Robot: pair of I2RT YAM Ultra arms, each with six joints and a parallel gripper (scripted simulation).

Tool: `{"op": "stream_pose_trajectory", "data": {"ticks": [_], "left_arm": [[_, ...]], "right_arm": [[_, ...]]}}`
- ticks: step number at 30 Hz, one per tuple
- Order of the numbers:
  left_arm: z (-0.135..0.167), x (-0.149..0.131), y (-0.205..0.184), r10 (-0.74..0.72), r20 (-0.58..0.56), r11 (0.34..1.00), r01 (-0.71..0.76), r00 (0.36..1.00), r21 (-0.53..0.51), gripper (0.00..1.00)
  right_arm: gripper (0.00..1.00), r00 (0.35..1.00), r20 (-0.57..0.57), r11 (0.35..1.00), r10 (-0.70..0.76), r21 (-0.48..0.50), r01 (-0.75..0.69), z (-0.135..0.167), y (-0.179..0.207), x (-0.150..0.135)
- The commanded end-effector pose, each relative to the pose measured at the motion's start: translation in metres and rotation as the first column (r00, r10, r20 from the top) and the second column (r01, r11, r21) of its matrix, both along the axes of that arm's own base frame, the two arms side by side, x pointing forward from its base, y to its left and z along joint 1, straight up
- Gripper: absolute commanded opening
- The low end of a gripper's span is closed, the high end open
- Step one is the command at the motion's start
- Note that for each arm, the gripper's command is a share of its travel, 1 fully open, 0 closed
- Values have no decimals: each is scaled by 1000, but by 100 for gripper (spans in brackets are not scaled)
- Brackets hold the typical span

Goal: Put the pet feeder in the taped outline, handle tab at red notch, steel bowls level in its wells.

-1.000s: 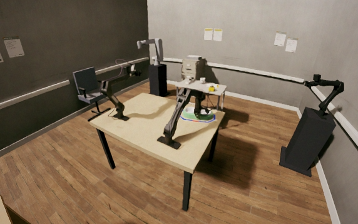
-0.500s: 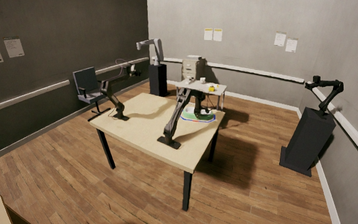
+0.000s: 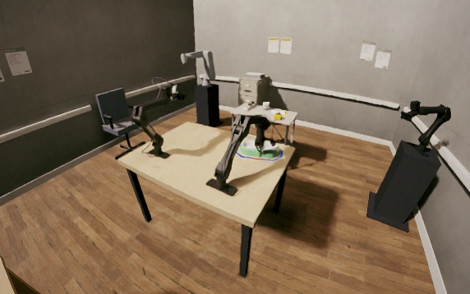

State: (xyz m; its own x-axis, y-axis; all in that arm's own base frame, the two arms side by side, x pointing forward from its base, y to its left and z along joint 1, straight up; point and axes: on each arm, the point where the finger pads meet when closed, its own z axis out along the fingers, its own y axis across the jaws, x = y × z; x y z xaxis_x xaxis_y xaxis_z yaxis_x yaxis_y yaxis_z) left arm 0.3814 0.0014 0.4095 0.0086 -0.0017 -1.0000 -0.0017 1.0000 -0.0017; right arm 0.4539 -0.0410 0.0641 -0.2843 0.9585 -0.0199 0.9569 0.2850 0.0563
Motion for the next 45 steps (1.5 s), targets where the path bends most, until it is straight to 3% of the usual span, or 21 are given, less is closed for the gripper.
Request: {"op": "stream_pose_trajectory", "data": {"ticks": [1,12,29,39,43,45], "left_arm": [[20,-3,-3,-11,45,1000,11,999,2,100],[20,-3,-3,-11,45,1000,11,999,2,100],[20,-3,-3,-11,45,1000,11,999,2,100],[20,-3,-3,-11,45,1000,11,999,2,100],[20,-3,-3,-11,45,1000,11,999,2,100],[20,-3,-2,-11,45,1000,11,999,2,100]], "right_arm": [[47,999,50,1000,-13,-25,14,34,-8,3],[47,998,55,1000,-16,-24,17,69,-11,-2],[47,1000,7,1000,1,-18,-1,49,-5,-1],[47,1000,16,1000,3,-18,-2,54,-5,-2],[47,999,-45,1000,4,-11,-5,35,-3,-13],[47,1000,17,1000,3,-17,-2,49,-4,-1]]}}
